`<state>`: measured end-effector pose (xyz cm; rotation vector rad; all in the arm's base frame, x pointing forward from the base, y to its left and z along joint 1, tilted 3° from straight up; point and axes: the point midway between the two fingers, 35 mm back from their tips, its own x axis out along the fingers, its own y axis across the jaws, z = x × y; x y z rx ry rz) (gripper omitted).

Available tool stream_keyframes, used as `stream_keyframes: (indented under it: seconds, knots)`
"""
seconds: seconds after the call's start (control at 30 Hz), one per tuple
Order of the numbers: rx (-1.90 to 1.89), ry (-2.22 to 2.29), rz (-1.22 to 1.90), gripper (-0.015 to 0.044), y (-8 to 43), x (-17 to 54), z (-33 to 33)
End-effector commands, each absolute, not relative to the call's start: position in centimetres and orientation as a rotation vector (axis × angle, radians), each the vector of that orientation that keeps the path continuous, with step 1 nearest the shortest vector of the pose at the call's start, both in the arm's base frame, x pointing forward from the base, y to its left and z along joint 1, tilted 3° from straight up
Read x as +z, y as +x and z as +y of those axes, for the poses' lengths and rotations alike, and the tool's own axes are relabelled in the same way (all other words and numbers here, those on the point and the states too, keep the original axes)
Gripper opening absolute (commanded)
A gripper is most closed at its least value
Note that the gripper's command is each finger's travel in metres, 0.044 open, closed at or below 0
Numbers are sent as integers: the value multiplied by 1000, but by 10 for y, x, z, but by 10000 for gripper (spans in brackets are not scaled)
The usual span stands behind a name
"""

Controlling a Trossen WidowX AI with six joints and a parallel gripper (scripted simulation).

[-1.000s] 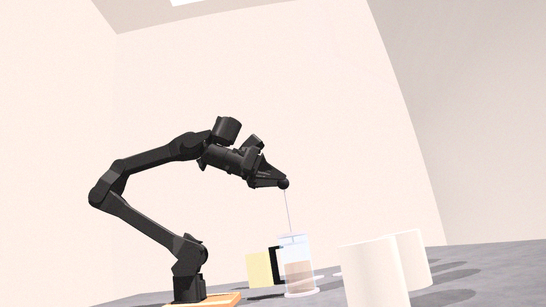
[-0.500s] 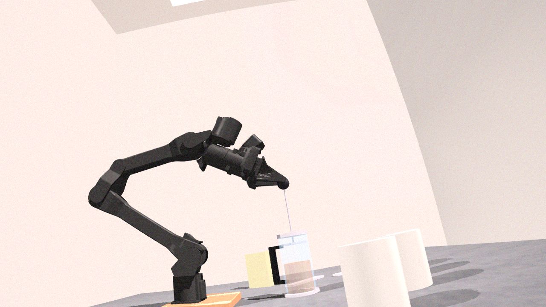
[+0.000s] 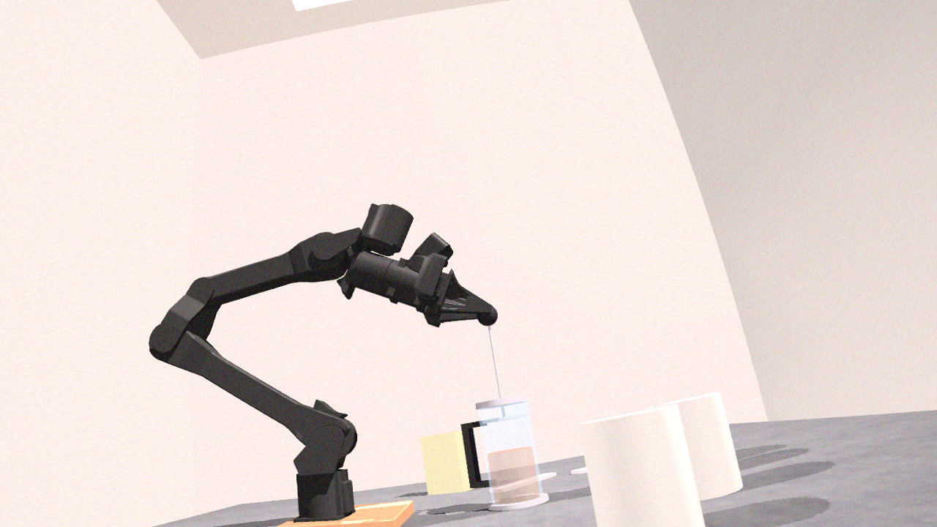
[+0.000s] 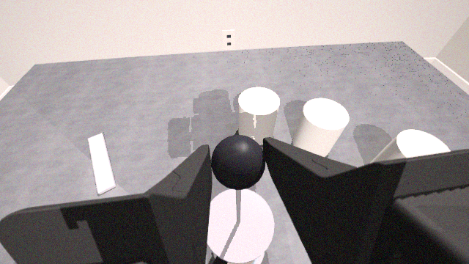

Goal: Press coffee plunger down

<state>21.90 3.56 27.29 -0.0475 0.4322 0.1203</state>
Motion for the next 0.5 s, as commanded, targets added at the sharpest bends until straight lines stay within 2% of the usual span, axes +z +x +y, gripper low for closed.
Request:
stream_keyframes:
  seconds: [0.0, 0.47]
  knots:
    - [122, -55, 463, 121, 220, 255, 36]
    - [122, -55, 462, 121, 223, 233, 35]
